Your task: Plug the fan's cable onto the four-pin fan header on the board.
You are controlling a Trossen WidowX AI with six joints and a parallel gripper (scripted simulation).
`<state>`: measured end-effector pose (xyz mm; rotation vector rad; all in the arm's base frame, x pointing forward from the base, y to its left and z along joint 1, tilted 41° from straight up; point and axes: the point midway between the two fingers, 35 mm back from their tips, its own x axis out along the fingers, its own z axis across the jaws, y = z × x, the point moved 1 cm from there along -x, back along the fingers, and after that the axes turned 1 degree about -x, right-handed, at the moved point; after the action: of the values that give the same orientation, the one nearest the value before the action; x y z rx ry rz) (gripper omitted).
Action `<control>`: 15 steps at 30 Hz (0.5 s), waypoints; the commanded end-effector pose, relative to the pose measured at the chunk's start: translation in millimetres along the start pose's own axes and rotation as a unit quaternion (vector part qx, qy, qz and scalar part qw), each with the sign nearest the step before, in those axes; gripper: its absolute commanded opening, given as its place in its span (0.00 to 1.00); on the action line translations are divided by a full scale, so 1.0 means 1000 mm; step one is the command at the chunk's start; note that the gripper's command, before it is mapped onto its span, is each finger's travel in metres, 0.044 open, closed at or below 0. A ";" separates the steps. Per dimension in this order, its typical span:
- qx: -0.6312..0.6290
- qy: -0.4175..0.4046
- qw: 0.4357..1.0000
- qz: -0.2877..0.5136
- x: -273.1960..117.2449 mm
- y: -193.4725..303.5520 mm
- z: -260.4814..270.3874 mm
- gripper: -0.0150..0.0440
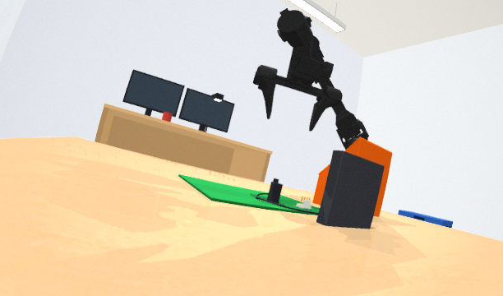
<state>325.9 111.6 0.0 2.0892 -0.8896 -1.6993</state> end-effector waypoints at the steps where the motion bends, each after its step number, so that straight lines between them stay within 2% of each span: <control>1: 0.003 -0.003 1.000 0.007 0.002 -0.008 0.001 1.00; 4: 0.003 -0.003 1.000 0.007 0.025 -0.010 -0.001 1.00; 9: 0.003 -0.002 1.000 0.009 0.096 -0.006 0.001 1.00; 15: 0.003 -0.002 1.000 0.010 0.100 -0.005 0.001 1.00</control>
<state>334.9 56.2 -75.2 2.0669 -0.9252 -1.7112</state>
